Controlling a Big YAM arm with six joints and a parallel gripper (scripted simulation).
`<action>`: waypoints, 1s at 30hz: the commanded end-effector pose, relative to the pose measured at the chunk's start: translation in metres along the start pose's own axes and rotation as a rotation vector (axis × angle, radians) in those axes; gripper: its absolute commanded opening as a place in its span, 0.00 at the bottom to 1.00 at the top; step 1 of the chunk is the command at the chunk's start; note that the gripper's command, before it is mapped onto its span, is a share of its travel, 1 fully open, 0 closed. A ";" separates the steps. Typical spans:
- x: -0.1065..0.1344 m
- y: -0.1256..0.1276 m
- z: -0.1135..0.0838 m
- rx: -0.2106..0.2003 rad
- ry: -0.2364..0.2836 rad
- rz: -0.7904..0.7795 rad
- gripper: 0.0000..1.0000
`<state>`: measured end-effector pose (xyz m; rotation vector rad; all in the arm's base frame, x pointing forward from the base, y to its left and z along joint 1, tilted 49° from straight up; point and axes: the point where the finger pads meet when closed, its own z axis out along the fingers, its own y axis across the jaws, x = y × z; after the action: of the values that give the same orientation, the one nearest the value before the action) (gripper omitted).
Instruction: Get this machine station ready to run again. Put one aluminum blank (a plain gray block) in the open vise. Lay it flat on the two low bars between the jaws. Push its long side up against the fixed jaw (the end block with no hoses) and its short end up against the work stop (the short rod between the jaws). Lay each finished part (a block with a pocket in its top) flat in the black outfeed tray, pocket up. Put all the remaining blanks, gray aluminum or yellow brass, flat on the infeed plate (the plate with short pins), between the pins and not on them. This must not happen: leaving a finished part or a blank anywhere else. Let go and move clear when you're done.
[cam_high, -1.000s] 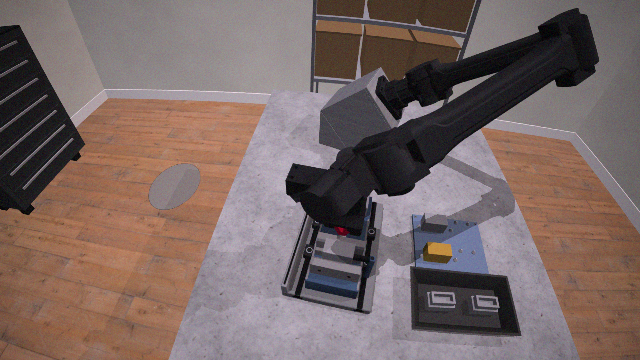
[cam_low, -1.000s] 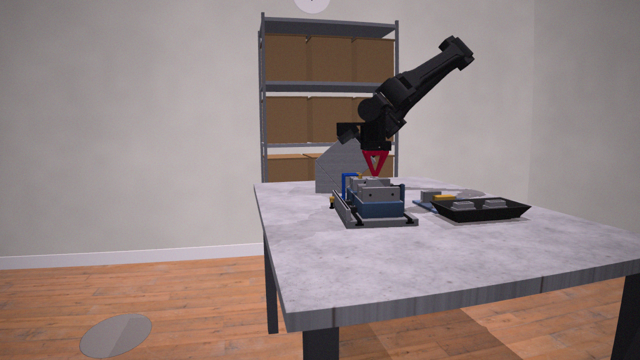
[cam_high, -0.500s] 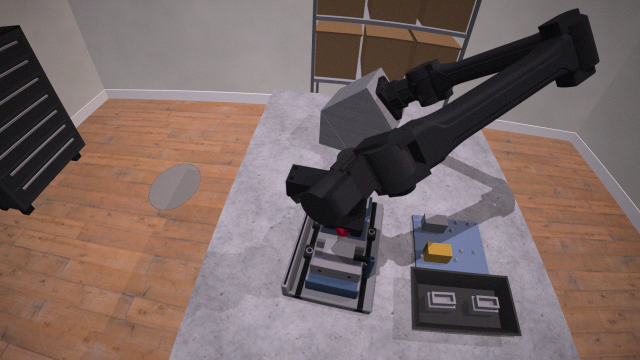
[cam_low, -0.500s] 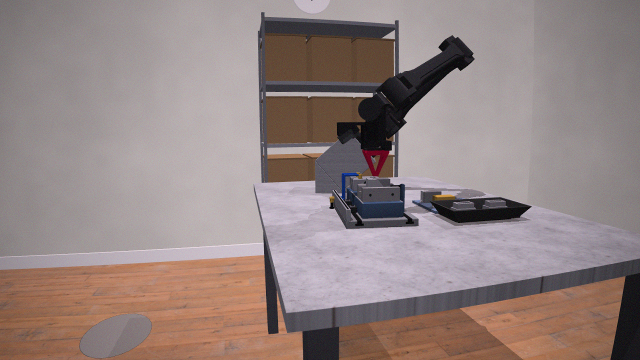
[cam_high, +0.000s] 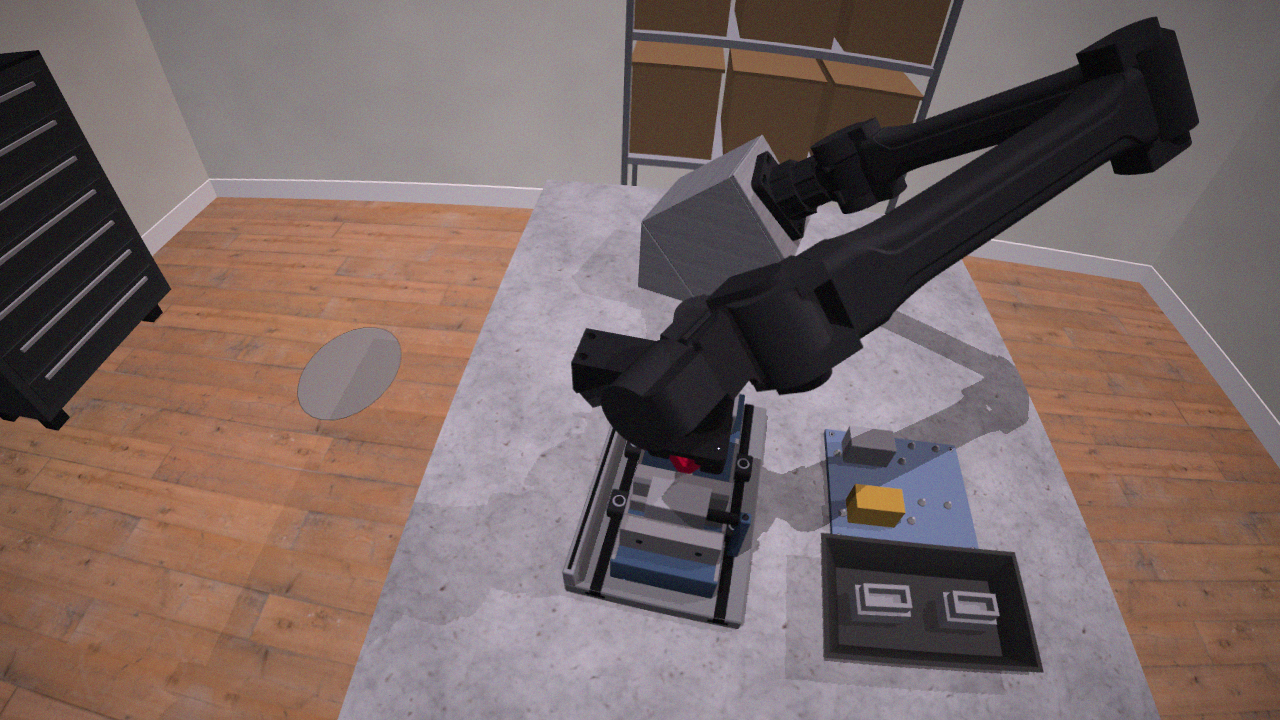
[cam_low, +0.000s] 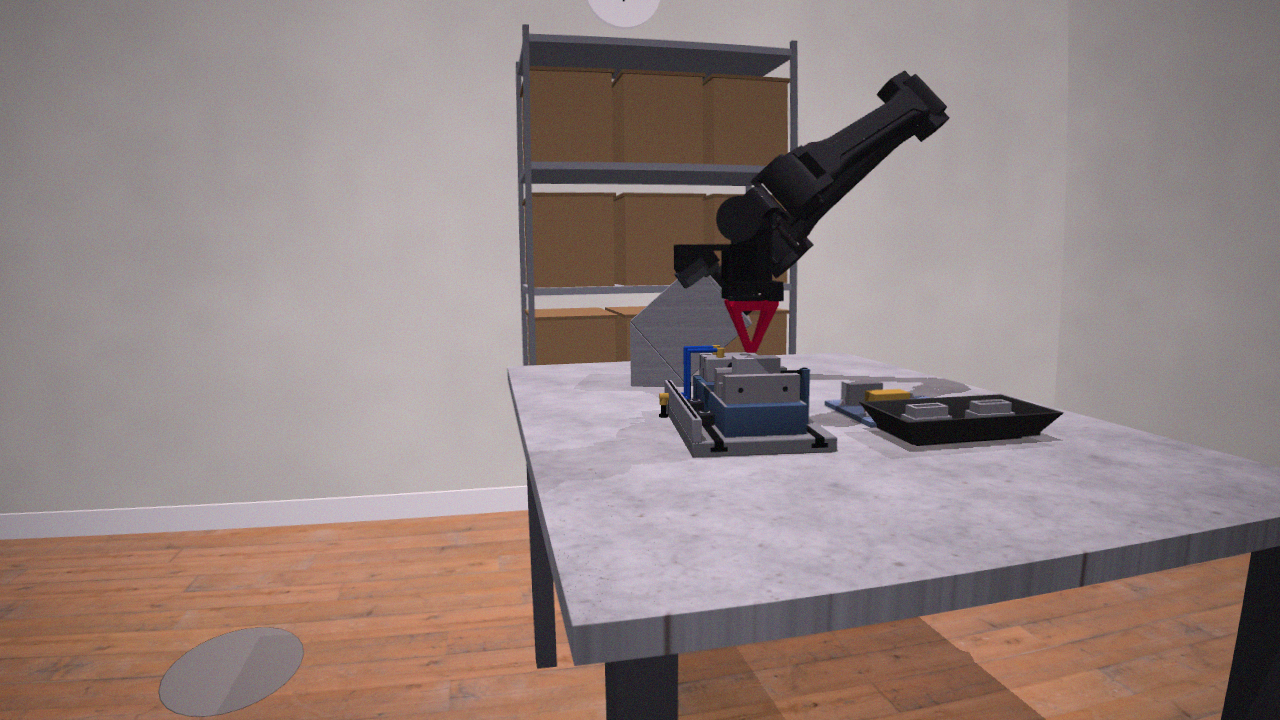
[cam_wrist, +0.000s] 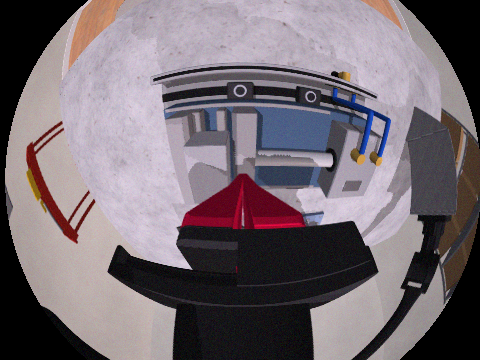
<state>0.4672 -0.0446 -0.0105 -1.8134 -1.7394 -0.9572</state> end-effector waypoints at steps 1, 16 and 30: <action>0.009 0.010 0.002 -0.002 -0.001 -0.027 0.00; 0.008 0.010 0.003 -0.002 -0.001 -0.025 0.00; 0.005 0.003 0.012 0.007 0.003 -0.010 0.00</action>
<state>0.4687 -0.0433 -0.0106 -1.8145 -1.7407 -0.9585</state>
